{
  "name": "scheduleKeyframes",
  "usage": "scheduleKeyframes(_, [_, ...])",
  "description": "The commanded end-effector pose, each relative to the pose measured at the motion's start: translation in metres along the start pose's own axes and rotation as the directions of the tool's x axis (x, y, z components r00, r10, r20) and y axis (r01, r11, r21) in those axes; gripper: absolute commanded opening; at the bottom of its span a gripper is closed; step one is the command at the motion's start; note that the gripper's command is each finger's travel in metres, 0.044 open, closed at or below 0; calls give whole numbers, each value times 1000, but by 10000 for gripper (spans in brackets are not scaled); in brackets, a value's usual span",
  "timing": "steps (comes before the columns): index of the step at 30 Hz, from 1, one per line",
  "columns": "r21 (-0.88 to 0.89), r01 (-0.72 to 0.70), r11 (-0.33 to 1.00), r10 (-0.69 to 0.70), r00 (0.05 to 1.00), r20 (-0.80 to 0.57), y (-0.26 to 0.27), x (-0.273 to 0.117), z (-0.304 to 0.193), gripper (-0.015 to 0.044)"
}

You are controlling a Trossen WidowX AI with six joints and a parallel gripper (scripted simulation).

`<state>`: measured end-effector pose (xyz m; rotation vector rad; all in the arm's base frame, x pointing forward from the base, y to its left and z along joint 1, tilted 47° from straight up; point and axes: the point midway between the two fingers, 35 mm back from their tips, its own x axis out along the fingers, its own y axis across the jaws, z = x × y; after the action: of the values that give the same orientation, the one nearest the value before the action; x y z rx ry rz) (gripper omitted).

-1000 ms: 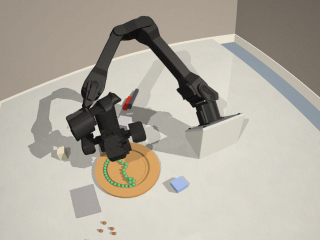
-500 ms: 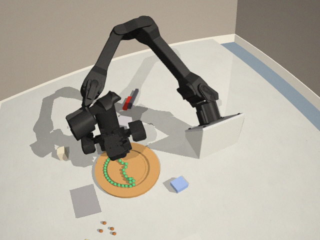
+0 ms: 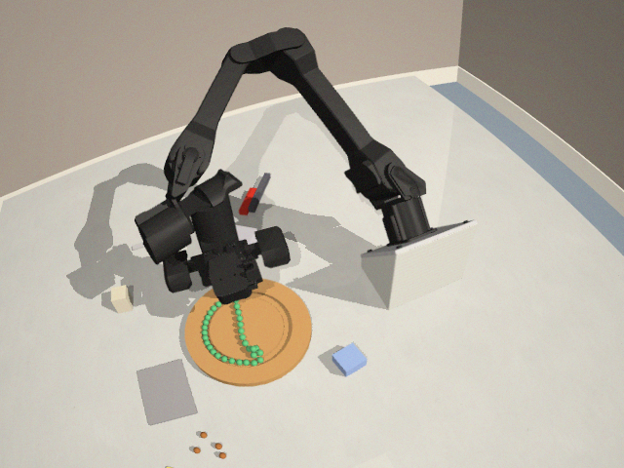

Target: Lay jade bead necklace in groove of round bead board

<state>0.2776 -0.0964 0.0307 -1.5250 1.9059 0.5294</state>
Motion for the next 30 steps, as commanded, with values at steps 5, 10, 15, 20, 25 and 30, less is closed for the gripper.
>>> scheduleKeyframes(5, [0,5,1000,-5,1000,-4,0,7,-2,0])
scheduleKeyframes(10, [3,4,1000,-4,1000,1,-1,4,-1,131])
scheduleKeyframes(15, [3,4,1000,-4,1000,1,-1,4,-1,262])
scheduleKeyframes(20, [1,5,1000,-5,1000,-2,0,0,-2,394])
scheduleKeyframes(25, [0,5,1000,-5,1000,-4,0,-1,-1,440])
scheduleKeyframes(30, [0,5,1000,-5,1000,-4,0,-1,-1,440])
